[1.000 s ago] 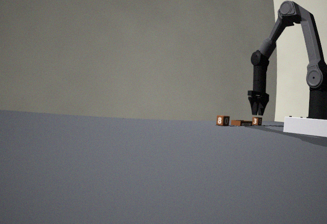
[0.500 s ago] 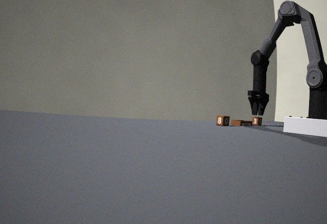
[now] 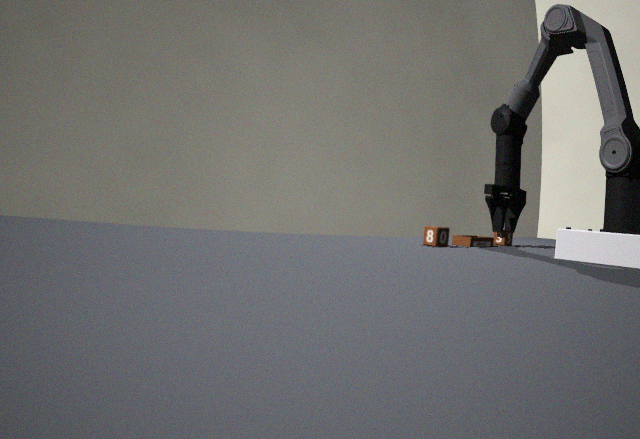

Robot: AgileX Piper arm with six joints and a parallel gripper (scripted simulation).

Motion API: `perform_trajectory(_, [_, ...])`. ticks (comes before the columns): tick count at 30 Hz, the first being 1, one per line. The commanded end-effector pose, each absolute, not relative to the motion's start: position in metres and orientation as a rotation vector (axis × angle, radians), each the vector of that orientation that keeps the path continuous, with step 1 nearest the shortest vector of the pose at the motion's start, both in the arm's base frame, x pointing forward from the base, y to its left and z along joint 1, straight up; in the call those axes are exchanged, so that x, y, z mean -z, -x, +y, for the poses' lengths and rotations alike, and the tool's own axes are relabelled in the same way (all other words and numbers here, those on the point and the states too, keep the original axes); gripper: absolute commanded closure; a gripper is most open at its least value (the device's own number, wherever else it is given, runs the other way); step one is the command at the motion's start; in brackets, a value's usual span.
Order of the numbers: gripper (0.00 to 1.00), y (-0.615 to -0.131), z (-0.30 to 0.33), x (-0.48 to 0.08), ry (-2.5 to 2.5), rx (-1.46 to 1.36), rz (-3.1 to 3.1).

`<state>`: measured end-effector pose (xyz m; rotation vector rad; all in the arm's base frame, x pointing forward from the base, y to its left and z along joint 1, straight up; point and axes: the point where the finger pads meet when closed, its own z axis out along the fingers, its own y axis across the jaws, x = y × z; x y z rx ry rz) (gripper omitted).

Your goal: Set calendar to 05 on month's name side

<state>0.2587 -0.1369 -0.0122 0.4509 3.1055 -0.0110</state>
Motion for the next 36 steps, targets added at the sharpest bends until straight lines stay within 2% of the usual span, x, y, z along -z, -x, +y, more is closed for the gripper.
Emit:
perform_trajectory(1, [0.37, -0.258, -0.136, 0.017, -0.451, 0.010, 3.109])
perform_trajectory(36, [0.37, -0.258, -0.137, 0.029, -0.451, 0.011, 3.107])
